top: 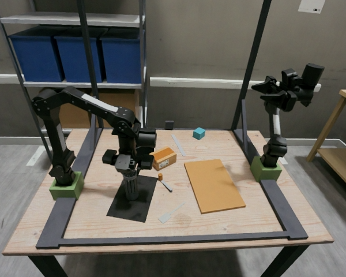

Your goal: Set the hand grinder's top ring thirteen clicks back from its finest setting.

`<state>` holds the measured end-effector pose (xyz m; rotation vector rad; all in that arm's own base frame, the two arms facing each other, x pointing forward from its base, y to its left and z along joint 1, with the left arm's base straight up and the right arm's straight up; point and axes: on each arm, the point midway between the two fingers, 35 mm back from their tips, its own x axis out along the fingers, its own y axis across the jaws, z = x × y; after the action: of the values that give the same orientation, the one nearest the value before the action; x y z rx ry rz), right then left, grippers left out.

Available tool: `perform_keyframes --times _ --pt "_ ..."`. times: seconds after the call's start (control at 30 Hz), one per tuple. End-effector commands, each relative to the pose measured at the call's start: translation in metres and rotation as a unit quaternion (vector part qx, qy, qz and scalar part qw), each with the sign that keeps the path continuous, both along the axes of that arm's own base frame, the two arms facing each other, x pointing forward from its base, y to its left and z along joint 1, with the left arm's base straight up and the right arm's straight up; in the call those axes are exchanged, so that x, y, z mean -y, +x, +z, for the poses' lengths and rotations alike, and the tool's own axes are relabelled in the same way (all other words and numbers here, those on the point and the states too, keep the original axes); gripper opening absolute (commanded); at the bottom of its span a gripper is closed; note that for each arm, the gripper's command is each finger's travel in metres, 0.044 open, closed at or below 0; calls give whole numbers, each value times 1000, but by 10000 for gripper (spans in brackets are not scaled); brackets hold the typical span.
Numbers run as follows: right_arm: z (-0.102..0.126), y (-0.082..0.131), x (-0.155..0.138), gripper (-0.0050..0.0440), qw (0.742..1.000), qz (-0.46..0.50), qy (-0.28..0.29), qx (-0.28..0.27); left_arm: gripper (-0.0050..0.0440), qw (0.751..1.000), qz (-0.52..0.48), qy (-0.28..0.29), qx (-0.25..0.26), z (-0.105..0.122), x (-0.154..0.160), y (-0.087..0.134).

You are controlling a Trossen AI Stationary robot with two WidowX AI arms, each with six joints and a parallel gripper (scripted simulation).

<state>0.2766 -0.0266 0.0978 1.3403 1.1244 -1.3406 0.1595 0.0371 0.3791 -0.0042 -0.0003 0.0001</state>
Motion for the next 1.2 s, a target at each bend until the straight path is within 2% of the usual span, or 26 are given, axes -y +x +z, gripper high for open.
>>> perform_keyframes --times 0.0,0.33,0.8,0.83,0.97,1.17 --pt "8 4 0 285 999 48 -4 16 400 1000 -1 4 1 3 0 0" --pt "8 4 0 285 991 136 -6 16 400 1000 -1 4 1 3 0 0" --pt "8 4 0 285 964 266 -8 15 400 1000 -1 4 1 3 0 0" --pt "8 4 0 309 973 231 -7 16 400 1000 -1 4 1 3 0 0" --pt "8 4 0 400 973 231 -7 16 400 1000 -1 4 1 3 0 0" --pt "8 4 0 400 973 231 -7 16 400 1000 -1 4 1 3 0 0"
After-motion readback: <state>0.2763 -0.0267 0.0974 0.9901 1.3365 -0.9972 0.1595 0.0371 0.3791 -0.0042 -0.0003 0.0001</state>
